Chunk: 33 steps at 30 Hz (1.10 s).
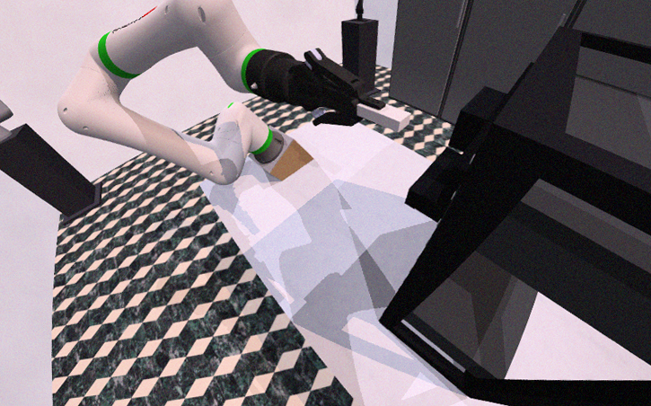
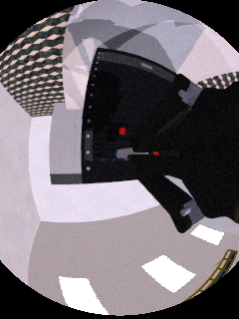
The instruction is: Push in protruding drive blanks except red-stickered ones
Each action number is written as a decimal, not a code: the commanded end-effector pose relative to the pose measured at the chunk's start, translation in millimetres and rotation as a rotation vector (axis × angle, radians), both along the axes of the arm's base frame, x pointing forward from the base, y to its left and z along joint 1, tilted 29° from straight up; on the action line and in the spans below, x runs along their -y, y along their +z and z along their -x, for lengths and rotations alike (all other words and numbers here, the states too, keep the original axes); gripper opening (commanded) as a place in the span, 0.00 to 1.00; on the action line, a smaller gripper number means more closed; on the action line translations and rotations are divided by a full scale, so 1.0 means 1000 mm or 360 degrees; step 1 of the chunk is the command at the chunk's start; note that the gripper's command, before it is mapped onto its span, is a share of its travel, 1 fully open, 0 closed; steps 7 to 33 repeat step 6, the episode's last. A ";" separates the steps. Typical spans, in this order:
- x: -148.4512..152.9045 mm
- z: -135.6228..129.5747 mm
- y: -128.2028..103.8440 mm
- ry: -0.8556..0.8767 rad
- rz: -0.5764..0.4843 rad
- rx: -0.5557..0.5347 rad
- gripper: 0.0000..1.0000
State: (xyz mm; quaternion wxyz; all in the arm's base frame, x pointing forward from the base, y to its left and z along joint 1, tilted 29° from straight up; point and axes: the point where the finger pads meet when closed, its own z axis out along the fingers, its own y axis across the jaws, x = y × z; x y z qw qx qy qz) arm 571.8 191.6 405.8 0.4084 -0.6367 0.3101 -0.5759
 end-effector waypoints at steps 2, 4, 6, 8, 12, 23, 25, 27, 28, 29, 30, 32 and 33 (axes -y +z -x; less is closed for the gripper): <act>0.000 0.000 0.000 0.0000 0.0000 0.0001 0.00; 0.000 0.000 0.000 0.0000 0.0000 0.0001 0.00; 0.000 0.000 0.000 0.0000 0.0000 0.0001 0.00; 0.000 0.000 0.000 0.0000 0.0000 0.0001 0.00; 0.000 0.000 0.000 0.0000 0.0000 0.0001 0.00; 0.000 0.000 0.000 0.0000 0.0000 0.0001 0.00; 0.000 0.000 0.000 0.0000 0.0000 0.0001 0.00; 0.000 0.000 0.000 0.0000 0.0000 0.0001 0.00; 0.000 0.000 0.000 0.0000 0.0000 0.0001 0.00; 0.000 0.000 0.000 0.0000 0.0000 0.0001 0.00; 0.000 0.000 0.000 0.0000 0.0000 0.0001 0.00; 0.000 0.000 0.000 0.0000 0.0000 0.0001 0.00; 0.000 0.000 0.000 0.0000 0.0000 0.0001 0.00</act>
